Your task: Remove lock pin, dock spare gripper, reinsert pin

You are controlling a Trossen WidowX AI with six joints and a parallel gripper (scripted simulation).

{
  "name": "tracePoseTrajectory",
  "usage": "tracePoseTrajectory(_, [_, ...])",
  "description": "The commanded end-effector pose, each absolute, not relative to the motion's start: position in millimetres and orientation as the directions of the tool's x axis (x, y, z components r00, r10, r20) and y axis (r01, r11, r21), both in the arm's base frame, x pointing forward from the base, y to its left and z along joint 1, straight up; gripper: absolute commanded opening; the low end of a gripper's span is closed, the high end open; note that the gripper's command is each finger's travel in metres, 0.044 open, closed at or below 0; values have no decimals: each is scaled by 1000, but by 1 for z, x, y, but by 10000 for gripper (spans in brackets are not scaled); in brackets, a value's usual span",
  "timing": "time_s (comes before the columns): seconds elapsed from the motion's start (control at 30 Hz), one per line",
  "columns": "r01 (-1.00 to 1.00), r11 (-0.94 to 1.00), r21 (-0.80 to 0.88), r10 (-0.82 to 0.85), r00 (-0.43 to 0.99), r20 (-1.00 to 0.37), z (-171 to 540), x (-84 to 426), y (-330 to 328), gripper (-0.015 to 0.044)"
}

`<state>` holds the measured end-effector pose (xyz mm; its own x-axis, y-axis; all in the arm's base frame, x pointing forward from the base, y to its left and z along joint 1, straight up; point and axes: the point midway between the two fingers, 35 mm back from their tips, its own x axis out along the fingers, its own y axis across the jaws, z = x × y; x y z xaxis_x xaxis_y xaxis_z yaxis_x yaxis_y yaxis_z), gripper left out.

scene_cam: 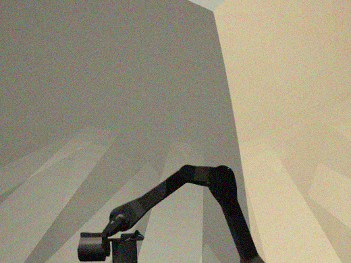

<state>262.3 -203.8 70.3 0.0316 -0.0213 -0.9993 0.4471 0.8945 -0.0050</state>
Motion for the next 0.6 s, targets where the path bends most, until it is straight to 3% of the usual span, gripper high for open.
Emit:
tracePoseTrajectory(0.0, [452, 892, -7, -19, 23, -1000, 60, 261, -203, 440])
tracePoseTrajectory(0.57, [452, 892, -7, -19, 22, -1000, 33, 262, -203, 440])
